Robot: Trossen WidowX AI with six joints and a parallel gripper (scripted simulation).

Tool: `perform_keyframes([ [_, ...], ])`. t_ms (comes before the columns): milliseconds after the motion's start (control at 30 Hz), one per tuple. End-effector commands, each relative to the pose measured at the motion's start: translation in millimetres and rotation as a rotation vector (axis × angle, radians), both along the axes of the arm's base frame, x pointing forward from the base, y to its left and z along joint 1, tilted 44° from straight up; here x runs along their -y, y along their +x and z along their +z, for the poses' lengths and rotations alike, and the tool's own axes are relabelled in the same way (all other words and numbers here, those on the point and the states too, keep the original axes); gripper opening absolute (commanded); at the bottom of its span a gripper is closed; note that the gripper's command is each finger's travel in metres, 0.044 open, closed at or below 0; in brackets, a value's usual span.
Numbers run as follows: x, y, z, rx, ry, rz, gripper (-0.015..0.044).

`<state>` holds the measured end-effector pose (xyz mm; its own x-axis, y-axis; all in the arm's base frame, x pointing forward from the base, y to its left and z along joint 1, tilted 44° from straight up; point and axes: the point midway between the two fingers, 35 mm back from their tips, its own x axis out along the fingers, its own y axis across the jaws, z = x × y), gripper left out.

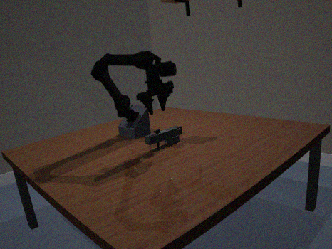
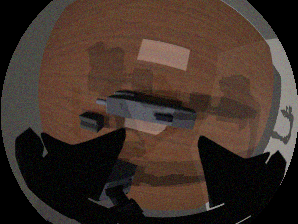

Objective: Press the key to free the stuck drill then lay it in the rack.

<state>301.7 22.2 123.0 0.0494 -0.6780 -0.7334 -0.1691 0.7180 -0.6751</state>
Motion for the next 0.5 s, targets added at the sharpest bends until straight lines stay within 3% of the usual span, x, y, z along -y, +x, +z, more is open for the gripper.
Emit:
perform_keyframes([
  [0, -12, 2, -41, -0.221, -0.015, 0.217, 0.0440],
  [133, -27, 0, -94, -0.528, -0.030, 0.544, 0.0440],
  [467, -40, -15, -162, -0.934, -0.051, 0.977, 0.0440],
])
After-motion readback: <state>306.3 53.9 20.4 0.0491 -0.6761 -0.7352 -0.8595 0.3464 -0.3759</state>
